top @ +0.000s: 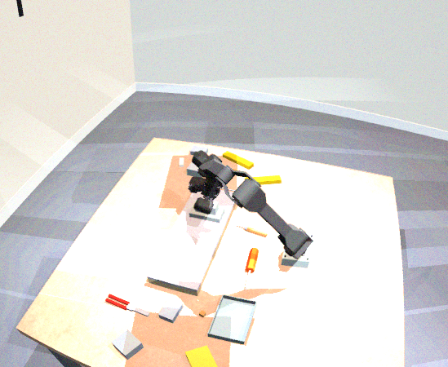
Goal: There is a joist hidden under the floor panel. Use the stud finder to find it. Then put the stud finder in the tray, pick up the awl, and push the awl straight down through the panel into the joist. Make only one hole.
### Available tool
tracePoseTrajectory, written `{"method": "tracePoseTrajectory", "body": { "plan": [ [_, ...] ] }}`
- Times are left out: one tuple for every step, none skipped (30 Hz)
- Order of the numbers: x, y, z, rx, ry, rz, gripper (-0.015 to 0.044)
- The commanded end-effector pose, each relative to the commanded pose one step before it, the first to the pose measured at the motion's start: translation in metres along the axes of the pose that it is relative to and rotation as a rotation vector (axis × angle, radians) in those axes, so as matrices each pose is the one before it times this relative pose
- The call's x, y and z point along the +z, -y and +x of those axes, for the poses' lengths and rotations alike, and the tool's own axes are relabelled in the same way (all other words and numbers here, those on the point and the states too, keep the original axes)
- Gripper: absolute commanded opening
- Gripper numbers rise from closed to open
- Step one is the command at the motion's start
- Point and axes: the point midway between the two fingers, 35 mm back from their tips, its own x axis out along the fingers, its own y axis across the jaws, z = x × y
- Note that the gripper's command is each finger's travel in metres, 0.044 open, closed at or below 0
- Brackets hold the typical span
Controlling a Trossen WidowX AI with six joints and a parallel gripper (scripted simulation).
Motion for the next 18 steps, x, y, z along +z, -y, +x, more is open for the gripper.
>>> {"method": "tracePoseTrajectory", "body": {
  "plan": [
    [-0.00066, -0.01196, 0.00076, 0.00838, -0.00002, -0.0009, 0.0000],
    [0.00000, -0.00173, 0.00002, 0.00010, -0.00002, 0.0000, 0.0000],
    [0.00000, -0.00173, 0.00002, 0.00010, -0.00002, 0.0000, 0.0000],
    [0.00000, -0.00173, 0.00002, 0.00010, -0.00002, 0.0000, 0.0000],
    [0.00000, -0.00173, 0.00002, 0.00010, -0.00002, 0.0000, 0.0000],
    [0.00000, -0.00173, 0.00002, 0.00010, -0.00002, 0.0000, 0.0000],
    [0.00000, -0.00173, 0.00002, 0.00010, -0.00002, 0.0000, 0.0000],
    [0.00000, -0.00173, 0.00002, 0.00010, -0.00002, 0.0000, 0.0000],
    [0.00000, -0.00173, 0.00002, 0.00010, -0.00002, 0.0000, 0.0000],
    [0.00000, -0.00173, 0.00002, 0.00010, -0.00002, 0.0000, 0.0000],
    [0.00000, -0.00173, 0.00002, 0.00010, -0.00002, 0.0000, 0.0000],
    [0.00000, -0.00173, 0.00002, 0.00010, -0.00002, 0.0000, 0.0000],
    [0.00000, -0.00173, 0.00002, 0.00010, -0.00002, 0.0000, 0.0000],
    [0.00000, -0.00173, 0.00002, 0.00010, -0.00002, 0.0000, 0.0000],
    [0.00000, -0.00173, 0.00002, 0.00010, -0.00002, 0.0000, 0.0000],
    [0.00000, -0.00173, 0.00002, 0.00010, -0.00002, 0.0000, 0.0000],
    [0.00000, -0.00173, 0.00002, 0.00010, -0.00002, 0.0000, 0.0000],
    [0.00000, -0.00173, 0.00002, 0.00010, -0.00002, 0.0000, 0.0000]
  ]
}}
